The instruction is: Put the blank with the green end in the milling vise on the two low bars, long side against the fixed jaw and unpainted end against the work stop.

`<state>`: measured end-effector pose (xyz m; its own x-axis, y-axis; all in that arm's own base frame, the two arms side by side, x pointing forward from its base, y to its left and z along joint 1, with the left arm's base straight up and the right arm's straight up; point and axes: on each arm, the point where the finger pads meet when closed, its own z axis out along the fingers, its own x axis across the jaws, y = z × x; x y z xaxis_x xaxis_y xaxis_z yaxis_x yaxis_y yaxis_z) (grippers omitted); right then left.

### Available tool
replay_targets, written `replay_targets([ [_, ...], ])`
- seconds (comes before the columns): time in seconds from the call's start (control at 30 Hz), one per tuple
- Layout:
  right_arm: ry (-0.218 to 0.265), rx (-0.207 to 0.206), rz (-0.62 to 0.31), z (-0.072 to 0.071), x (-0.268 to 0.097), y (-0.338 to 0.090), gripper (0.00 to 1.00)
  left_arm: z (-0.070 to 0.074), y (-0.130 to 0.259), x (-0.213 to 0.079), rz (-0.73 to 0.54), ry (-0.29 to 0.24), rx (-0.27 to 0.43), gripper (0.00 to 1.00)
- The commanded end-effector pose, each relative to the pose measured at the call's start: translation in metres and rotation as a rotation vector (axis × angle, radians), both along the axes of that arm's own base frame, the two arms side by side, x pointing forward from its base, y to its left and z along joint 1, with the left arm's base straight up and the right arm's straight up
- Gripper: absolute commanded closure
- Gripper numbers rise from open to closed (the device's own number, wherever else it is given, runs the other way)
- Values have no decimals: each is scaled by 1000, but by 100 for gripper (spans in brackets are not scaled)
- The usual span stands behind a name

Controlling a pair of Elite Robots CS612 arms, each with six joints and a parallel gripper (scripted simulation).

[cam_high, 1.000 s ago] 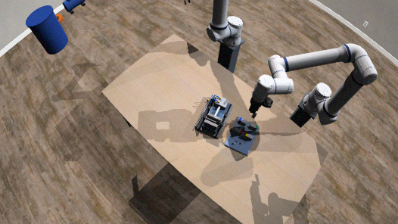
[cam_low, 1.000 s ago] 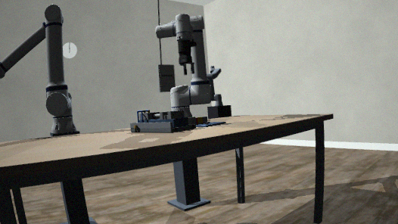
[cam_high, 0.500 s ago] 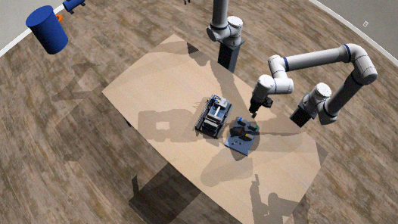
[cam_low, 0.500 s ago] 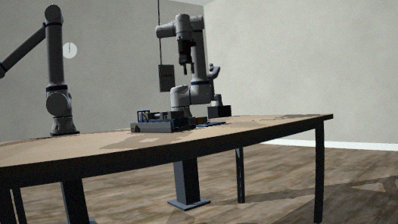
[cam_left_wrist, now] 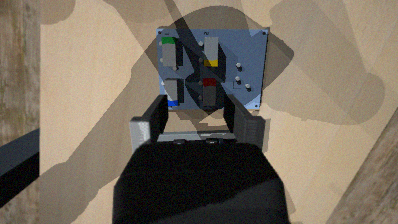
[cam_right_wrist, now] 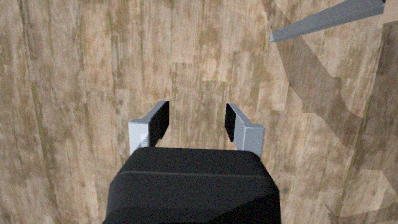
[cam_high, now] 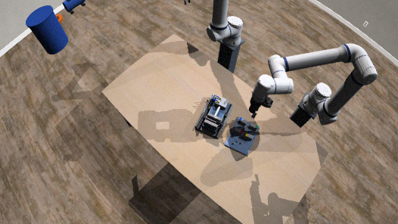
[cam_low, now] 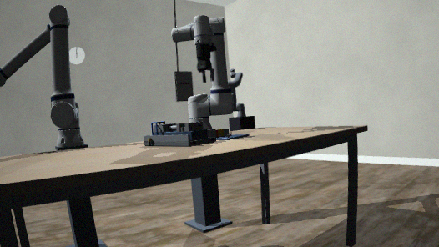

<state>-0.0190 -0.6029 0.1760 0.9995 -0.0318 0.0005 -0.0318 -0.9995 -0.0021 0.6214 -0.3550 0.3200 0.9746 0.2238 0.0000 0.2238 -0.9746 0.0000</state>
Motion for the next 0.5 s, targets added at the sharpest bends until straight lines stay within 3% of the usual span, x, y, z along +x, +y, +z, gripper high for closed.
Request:
replay_targets([
  [0.0, 1, -2, 0, 1, 0, -1, 0, 1, -7, 0, 0, -1, -1, 0],
  [0.47, 1, -2, 0, 1, 0, -1, 0, 1, -34, -4, 0, -1, -1, 0],
])
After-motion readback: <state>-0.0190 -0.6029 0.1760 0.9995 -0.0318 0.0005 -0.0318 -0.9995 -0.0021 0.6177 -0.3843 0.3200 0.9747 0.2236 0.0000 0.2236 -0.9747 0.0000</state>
